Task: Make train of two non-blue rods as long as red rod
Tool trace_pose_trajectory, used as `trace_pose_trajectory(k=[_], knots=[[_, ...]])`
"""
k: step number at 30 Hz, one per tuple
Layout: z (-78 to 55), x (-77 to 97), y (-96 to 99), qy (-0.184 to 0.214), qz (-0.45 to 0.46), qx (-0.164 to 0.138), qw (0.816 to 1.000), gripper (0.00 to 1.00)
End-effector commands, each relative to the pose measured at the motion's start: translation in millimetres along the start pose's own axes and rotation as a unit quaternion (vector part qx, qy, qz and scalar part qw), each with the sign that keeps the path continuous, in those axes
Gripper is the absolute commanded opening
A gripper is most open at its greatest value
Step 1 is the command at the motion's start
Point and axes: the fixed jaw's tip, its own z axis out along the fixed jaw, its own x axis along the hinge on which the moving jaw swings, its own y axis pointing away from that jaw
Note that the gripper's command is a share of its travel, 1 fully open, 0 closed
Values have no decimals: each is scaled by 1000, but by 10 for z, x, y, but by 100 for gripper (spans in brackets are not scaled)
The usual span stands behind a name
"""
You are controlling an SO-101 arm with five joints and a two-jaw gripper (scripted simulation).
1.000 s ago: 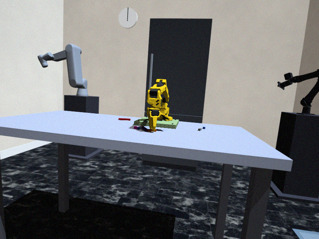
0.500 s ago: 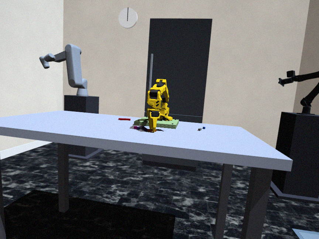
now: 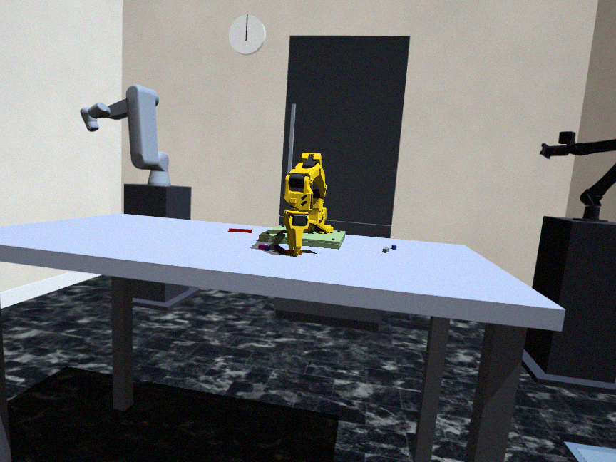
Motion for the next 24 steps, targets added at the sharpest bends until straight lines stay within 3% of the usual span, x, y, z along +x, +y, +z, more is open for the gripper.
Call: trace_pose_trajectory(k=[1,24], knots=[[63,-12,45,-8,-2,-10,1000,17],[63,-12,45,-8,-2,-10,1000,5]])
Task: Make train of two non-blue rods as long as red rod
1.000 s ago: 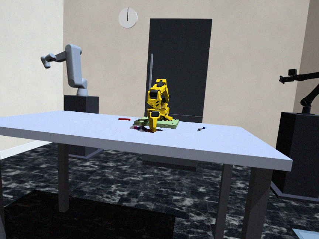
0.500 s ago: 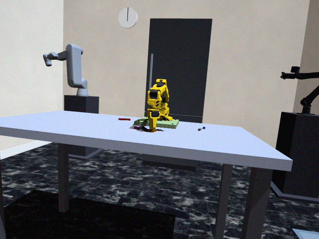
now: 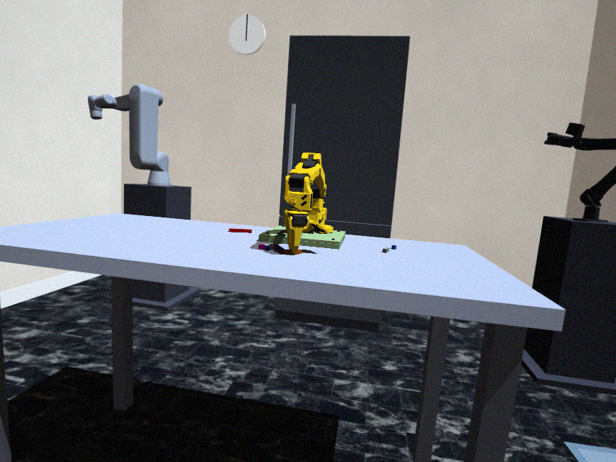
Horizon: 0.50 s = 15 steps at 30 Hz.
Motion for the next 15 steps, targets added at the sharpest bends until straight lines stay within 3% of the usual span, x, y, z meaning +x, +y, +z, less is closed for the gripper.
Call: trace_pose_trajectory(k=[1,15], knots=[[59,-14,47,-8,-2,-11,1000,4],[59,-14,47,-8,-2,-11,1000,0]])
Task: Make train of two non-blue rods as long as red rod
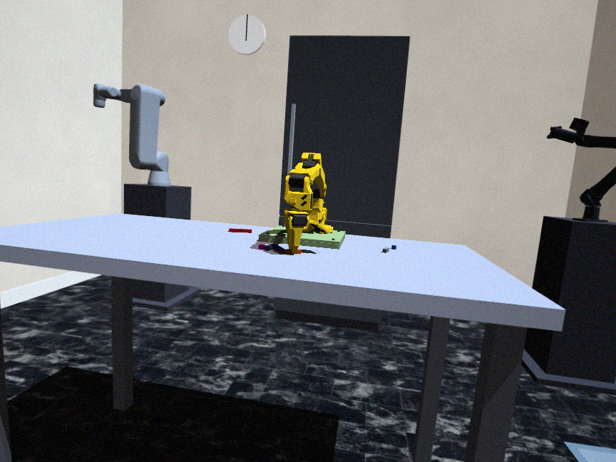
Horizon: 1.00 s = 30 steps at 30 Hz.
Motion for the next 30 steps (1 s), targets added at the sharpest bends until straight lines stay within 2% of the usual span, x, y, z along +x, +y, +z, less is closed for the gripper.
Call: trace_pose_trajectory(k=[1,23,30], knots=[[59,-14,46,-8,-2,-11,1000,0],[56,-14,46,-8,-2,-11,1000,0],[-17,-8,29,-8,-2,-11,1000,0]])
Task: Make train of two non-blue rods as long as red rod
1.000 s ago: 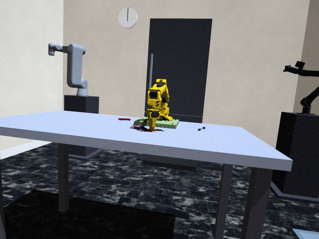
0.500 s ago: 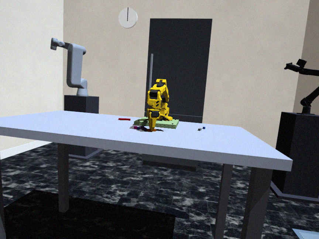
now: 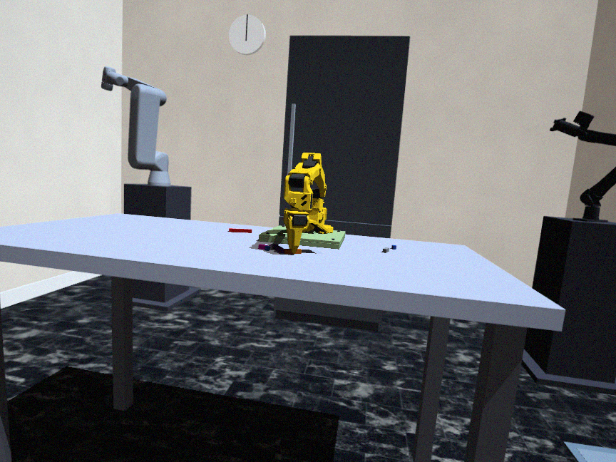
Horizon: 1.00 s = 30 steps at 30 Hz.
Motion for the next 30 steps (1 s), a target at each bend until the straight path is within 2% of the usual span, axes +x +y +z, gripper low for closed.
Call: trace_pose_trajectory(k=[1,16,30], knots=[[-13,0,16,-5,-2,-6,1000,0],[-284,1,-15,-5,-2,-6,1000,0],[-304,-40,-39,-5,-9,-7,1000,0]])
